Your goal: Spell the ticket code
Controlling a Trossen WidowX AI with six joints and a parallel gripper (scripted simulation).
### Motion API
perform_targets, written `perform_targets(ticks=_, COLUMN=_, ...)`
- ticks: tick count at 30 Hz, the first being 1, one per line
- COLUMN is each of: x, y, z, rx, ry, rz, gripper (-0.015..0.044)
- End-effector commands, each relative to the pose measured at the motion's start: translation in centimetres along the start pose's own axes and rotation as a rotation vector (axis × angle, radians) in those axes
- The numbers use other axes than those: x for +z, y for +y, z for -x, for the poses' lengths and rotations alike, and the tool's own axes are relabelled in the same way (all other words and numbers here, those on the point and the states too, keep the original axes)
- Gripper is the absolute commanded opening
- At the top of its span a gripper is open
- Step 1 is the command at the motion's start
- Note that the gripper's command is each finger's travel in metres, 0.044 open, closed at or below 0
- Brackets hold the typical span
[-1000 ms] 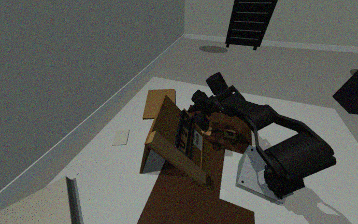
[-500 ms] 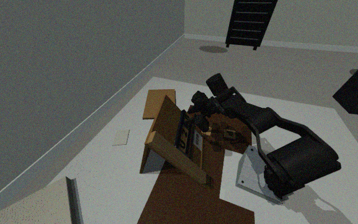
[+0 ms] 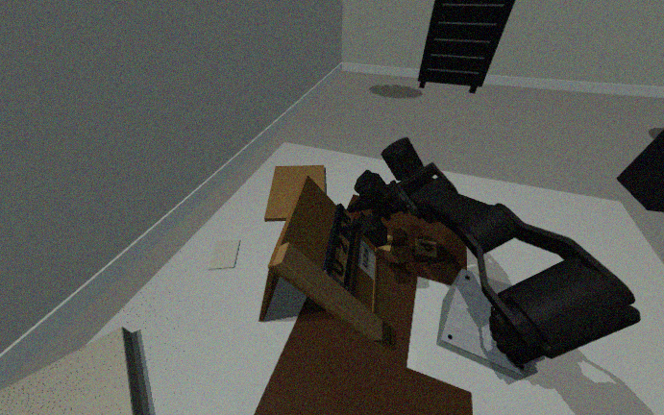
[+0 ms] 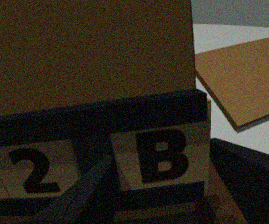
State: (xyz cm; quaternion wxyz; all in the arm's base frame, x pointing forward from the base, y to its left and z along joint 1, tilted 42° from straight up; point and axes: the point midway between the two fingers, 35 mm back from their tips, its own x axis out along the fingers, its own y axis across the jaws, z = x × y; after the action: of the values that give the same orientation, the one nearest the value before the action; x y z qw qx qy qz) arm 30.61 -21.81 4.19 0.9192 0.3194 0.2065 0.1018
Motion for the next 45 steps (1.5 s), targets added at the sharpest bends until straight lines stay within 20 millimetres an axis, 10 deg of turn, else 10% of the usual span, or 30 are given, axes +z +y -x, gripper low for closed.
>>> perform_targets(ticks=1, x=0.0, y=0.3, z=0.1, rx=-0.006, ry=-0.001, rz=-0.001, gripper=0.0)
perform_targets(ticks=26, x=0.0, y=1.5, z=0.1, rx=-0.006, ry=-0.001, rz=-0.002, gripper=0.0)
perform_targets(ticks=37, x=0.0, y=1.4, z=0.4, rx=-0.006, ry=0.0, rz=-0.002, gripper=0.0289)
perform_targets(ticks=45, x=0.1, y=1.4, z=1.5, rx=-0.007, ry=0.0, rz=-0.002, gripper=0.0295)
